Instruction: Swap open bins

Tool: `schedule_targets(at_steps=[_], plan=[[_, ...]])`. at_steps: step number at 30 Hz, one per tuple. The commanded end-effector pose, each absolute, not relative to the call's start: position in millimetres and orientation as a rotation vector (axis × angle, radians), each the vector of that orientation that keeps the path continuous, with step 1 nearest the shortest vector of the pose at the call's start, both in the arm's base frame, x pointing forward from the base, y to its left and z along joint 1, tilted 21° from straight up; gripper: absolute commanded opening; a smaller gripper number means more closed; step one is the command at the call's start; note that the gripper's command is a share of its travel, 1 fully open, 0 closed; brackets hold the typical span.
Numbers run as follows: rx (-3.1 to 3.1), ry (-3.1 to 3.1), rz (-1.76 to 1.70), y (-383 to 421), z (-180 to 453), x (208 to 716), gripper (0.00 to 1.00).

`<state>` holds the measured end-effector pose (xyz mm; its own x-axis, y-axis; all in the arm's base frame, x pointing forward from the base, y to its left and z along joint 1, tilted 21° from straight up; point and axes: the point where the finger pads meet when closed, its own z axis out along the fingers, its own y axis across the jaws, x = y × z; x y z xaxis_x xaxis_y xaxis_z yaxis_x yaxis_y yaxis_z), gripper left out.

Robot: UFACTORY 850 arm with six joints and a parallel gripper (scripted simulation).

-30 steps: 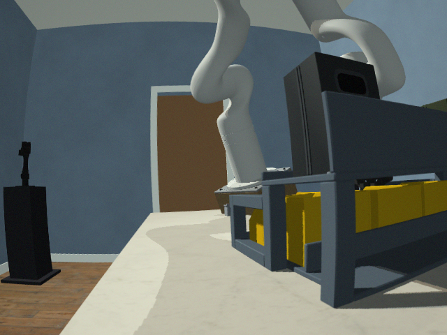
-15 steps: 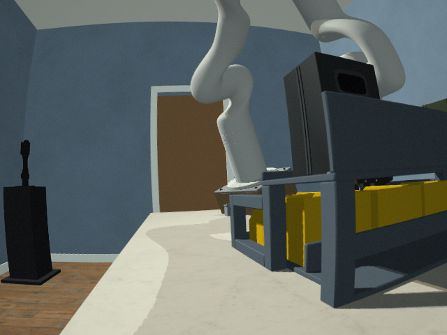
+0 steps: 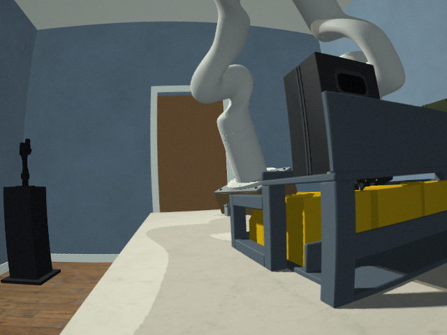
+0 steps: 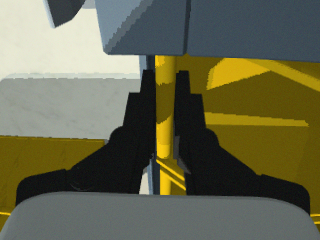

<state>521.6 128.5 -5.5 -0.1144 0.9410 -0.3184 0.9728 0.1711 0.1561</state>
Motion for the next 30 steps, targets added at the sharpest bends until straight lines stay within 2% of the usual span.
schedule_targets(at_steps=[1,30], plan=[[1.820,2.111,-0.127,130,-3,522,0.00],[1.820,2.111,-0.127,137,19,517,0.00]])
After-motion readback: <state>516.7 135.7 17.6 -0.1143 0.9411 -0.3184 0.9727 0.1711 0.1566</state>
